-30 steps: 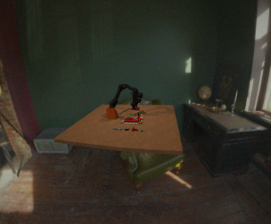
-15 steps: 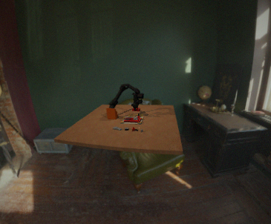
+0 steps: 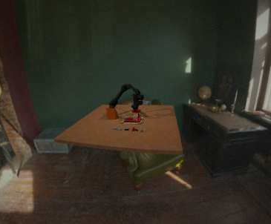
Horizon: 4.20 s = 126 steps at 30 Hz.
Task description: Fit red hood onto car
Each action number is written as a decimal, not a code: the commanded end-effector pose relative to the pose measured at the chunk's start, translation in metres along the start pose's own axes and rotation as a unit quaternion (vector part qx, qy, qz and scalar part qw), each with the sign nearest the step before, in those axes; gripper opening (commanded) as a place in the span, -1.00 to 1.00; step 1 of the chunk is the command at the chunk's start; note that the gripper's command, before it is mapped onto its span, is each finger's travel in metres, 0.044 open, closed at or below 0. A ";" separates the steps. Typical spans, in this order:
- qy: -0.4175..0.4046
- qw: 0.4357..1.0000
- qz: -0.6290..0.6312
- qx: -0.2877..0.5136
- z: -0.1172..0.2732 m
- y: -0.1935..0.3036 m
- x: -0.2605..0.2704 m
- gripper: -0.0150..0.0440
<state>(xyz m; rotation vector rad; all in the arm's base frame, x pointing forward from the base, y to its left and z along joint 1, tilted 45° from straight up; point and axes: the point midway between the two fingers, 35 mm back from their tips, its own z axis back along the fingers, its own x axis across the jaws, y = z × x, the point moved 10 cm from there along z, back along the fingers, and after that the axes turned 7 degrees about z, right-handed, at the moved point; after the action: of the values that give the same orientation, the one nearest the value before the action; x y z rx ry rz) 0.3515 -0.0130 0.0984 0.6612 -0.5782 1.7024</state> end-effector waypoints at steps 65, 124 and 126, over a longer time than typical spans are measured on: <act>-0.006 0.999 0.050 -0.002 -0.050 0.000 -0.077 -0.49; -0.004 0.999 0.052 0.000 -0.069 -0.001 -0.077 0.22; -0.004 0.999 0.052 0.000 -0.069 -0.001 -0.077 0.40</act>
<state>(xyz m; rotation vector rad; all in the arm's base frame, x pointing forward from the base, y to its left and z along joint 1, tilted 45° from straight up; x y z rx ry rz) 0.3571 -0.0193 -0.0046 0.6491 -0.6271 1.7968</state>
